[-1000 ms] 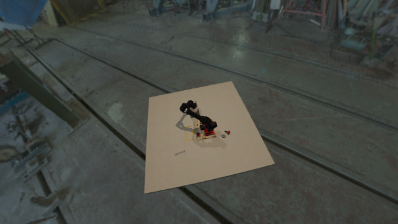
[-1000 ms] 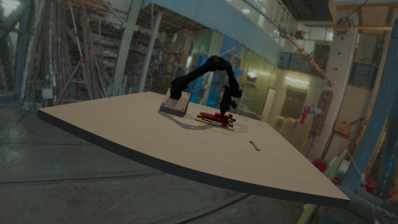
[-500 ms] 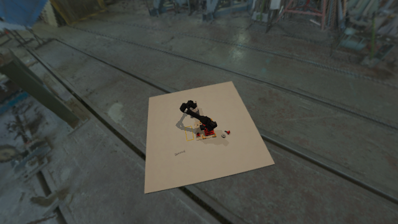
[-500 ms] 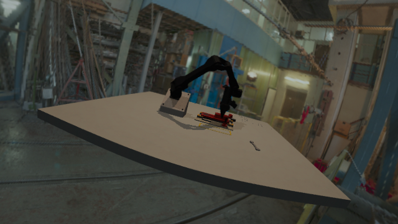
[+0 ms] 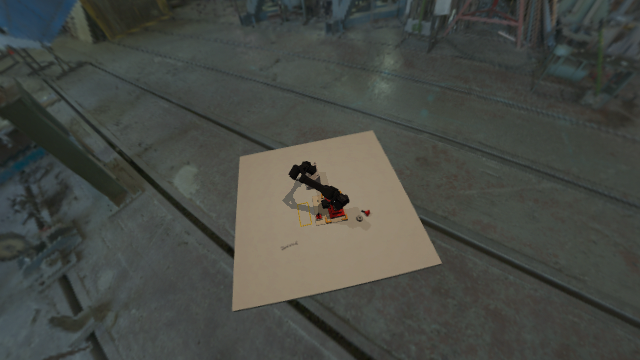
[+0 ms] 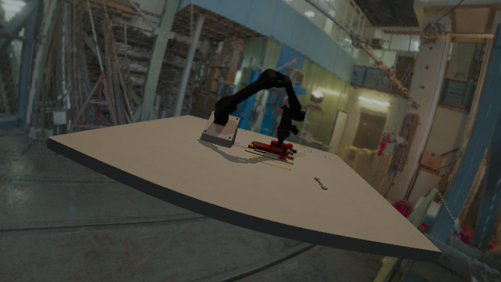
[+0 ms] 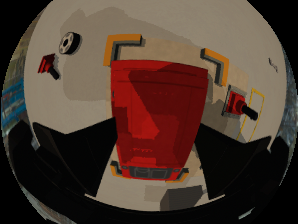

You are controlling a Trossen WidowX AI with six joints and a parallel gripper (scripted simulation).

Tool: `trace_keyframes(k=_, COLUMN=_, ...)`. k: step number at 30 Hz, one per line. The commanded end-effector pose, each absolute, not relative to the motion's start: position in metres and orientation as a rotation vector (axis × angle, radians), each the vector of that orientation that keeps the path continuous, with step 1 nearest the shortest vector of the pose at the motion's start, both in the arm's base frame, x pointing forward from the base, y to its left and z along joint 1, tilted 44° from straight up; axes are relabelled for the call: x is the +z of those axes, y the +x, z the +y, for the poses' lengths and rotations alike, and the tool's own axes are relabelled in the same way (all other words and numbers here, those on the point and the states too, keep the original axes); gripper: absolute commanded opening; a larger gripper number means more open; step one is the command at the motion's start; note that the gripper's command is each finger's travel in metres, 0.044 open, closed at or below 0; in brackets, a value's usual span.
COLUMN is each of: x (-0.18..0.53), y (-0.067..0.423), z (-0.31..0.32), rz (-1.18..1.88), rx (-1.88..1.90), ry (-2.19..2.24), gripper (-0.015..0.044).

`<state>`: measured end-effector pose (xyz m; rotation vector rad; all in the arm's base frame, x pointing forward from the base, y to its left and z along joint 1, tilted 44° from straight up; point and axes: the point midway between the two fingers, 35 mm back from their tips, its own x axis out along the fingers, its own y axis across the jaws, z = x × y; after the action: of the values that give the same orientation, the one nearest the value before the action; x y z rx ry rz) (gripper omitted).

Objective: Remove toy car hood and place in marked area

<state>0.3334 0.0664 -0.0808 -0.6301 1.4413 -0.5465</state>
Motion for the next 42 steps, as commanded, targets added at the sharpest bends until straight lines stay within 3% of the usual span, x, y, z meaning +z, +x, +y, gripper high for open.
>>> trace_keyframes(k=1, x=-0.079, y=0.333, z=0.068, rz=1.441, rx=-0.549, ry=-0.622, gripper=0.0000)
trace_keyframes(k=34, x=-0.035, y=0.329, z=0.110, rz=1.442, rx=-0.547, ry=-0.622, gripper=0.0000)
trace_keyframes(k=42, x=-0.020, y=0.335, z=0.089, rz=1.444, rx=-0.534, ry=-0.629, gripper=0.0000)
